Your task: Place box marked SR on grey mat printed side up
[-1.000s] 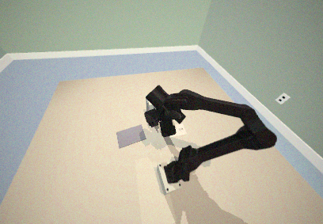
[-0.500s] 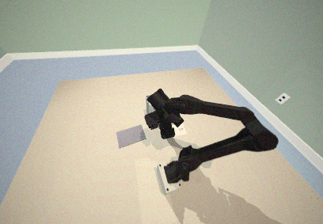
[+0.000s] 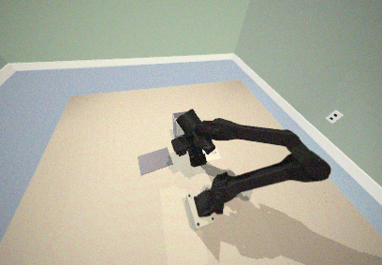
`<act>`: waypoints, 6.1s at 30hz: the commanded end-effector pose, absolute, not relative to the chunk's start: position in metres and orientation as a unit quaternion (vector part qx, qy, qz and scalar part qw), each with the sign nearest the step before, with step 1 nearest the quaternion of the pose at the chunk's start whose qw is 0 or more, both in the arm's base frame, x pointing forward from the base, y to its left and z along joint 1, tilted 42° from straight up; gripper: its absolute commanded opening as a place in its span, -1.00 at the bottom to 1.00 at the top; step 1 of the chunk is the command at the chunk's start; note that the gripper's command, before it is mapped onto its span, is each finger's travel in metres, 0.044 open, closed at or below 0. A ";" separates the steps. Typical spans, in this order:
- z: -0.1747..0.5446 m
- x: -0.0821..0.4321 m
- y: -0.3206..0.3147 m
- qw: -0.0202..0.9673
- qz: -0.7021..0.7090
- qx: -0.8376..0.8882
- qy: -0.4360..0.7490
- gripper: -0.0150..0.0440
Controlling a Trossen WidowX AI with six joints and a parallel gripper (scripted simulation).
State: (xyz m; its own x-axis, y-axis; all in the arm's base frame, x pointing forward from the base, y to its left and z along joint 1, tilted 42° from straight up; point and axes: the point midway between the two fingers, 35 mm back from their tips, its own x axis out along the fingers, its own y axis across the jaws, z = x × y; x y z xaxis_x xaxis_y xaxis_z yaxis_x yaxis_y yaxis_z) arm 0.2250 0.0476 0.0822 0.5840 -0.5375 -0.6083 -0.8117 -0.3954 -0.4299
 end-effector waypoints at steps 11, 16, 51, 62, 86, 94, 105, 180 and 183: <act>0.081 0.227 0.048 0.360 0.192 -0.812 0.418 0.31; 0.083 0.234 0.050 0.355 0.201 -0.801 0.439 0.31; 0.094 0.293 0.059 0.310 0.267 -0.696 0.590 0.31; 0.095 0.290 0.059 0.313 0.263 -0.704 0.581 1.00; 0.115 0.289 0.077 0.314 0.263 -0.706 0.577 0.31; 0.115 0.289 0.077 0.314 0.263 -0.706 0.577 0.31; 0.118 0.293 0.080 0.310 0.269 -0.695 0.590 0.31; 0.105 0.303 0.070 0.301 0.279 -0.674 0.615 0.03; 0.102 0.302 0.068 0.299 0.279 -0.675 0.614 0.03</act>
State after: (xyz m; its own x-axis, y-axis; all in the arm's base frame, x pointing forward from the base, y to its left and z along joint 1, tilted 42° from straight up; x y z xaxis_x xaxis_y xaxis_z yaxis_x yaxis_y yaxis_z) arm 0.3030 0.0676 0.1033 0.0910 -0.6625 -0.7435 -0.9958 -0.0666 -0.0625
